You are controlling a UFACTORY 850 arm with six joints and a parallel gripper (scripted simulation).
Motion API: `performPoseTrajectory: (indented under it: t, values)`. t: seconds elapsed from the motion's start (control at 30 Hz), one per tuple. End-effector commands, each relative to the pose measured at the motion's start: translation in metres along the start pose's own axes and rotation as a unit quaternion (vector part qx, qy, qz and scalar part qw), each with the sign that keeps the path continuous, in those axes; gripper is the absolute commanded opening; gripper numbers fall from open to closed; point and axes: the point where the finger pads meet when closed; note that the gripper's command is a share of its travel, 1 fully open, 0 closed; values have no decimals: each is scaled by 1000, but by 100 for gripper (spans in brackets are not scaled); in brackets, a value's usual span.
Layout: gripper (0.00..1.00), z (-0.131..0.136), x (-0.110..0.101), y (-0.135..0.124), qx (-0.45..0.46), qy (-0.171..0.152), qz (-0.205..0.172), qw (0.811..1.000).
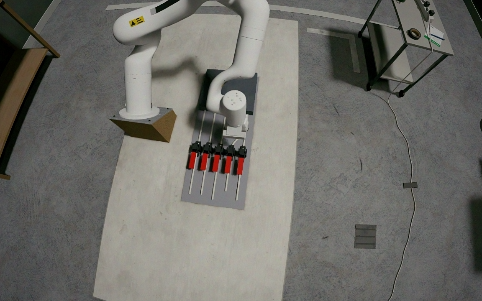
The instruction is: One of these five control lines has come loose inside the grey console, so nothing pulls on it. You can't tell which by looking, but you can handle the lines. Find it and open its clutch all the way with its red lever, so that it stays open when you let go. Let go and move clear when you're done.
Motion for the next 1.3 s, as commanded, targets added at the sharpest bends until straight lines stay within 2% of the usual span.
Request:
performPoseTrajectory:
  t: [0.0,1.27]
  values:
    - [0,0,-1,0,0,1,0,1000]
    - [0,32,0,9,0,1,0,1000]
Point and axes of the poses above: the point where the finger pads meet when closed, its own x axis out along the fingers, its own z axis across the jaws, y = z × x, and after that the axes turned 15 degrees about x, right-handed
